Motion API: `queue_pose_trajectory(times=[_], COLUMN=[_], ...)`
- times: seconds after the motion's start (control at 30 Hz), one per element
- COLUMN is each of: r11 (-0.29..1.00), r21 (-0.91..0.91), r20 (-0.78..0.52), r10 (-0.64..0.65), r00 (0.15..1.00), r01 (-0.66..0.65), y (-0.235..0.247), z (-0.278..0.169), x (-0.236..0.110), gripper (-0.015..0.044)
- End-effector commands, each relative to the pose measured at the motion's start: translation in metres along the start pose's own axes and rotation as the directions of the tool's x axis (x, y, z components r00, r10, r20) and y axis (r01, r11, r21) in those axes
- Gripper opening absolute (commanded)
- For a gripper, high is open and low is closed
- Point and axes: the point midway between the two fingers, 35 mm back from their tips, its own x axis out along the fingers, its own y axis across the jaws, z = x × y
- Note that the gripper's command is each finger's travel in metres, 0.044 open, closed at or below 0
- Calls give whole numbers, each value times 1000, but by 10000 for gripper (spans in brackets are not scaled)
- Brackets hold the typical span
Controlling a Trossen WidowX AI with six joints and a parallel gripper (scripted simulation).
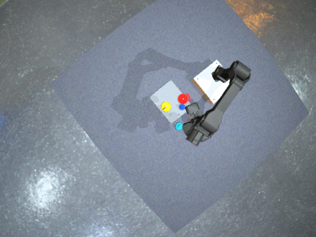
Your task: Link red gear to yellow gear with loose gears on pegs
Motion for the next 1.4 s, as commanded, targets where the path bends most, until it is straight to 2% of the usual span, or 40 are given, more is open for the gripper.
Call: queue_pose_trajectory(times=[0.0,1.07,1.37], r11=[1000,1000,999], r21=[0,-1,-43], r20=[3,6,6], r10=[-1,-5,-5], r00=[1000,1000,1000], r01=[1,5,6], y=[-3,-59,-61], z=[2,37,36], x=[0,80,80], gripper=[0,0,0])
